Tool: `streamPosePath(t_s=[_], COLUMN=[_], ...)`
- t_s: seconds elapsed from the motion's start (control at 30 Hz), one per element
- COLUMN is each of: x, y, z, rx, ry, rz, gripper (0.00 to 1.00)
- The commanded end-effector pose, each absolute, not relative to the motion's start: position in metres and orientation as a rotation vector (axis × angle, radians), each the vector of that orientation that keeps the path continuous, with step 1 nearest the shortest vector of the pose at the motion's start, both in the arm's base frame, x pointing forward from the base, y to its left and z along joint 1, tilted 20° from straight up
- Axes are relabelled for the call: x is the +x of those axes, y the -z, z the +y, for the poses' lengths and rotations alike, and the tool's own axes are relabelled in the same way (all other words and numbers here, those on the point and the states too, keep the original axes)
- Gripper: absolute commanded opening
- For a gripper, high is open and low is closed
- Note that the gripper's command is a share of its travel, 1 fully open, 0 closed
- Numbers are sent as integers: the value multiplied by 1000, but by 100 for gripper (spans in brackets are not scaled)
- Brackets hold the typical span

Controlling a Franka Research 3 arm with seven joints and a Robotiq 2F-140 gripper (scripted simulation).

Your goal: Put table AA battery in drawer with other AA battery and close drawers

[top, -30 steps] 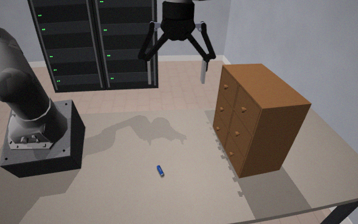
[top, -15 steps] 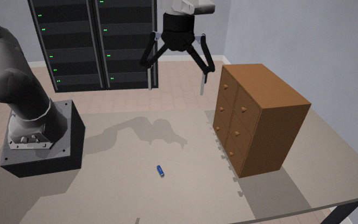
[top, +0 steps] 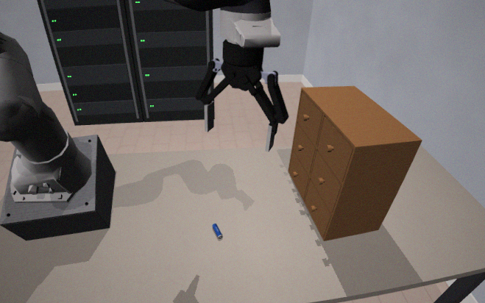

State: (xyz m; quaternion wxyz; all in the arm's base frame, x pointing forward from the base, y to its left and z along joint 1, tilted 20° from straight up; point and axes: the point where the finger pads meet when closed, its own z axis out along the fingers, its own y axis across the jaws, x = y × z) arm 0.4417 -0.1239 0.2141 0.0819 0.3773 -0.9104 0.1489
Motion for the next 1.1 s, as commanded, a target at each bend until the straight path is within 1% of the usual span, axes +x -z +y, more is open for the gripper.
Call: streamPosePath(t_s=[0.0,0.37,0.83,1.07], x=[448,449,449,450], y=[-205,-175,-153,-147], z=[-125,-136,-145,-147], rx=[799,347,-21,-110], ry=[-514,-540,-553,-555], rz=[-2884,-3021,-3080,-3088], gripper=[100,100,100,100])
